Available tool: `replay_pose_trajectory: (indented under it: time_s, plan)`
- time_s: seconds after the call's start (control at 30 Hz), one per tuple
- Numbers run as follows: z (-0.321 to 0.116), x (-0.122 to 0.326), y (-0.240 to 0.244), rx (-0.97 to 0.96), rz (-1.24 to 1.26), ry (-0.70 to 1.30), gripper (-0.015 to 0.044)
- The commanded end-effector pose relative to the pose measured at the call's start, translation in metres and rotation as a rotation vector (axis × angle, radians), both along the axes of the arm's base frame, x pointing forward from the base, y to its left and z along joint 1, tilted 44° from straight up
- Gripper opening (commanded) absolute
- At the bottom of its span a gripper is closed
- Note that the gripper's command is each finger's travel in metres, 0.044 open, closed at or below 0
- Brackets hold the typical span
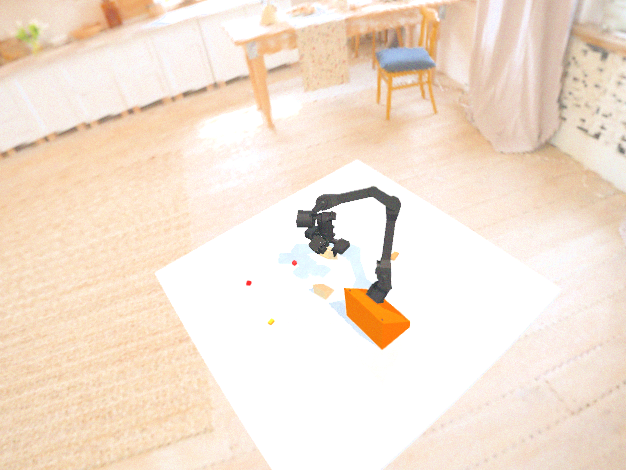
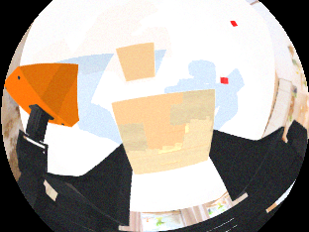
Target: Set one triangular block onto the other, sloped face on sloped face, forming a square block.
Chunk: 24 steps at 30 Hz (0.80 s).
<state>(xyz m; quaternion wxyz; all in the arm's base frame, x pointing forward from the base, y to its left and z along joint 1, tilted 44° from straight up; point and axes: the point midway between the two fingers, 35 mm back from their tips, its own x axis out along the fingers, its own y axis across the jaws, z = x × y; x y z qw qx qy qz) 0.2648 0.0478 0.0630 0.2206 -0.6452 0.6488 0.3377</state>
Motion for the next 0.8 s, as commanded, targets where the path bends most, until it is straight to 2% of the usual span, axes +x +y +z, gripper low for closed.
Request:
replay_pose_trajectory:
  time_s: [0.0,0.2,0.77]
  plan:
    - [-0.003,-0.018,0.01,-0.005,-0.009,0.003,0.0]
    - [-0.007,-0.024,0.012,-0.009,-0.01,0.003,0.0]
    - [-0.077,-0.034,-0.016,-0.009,-0.01,0.002,0.0]
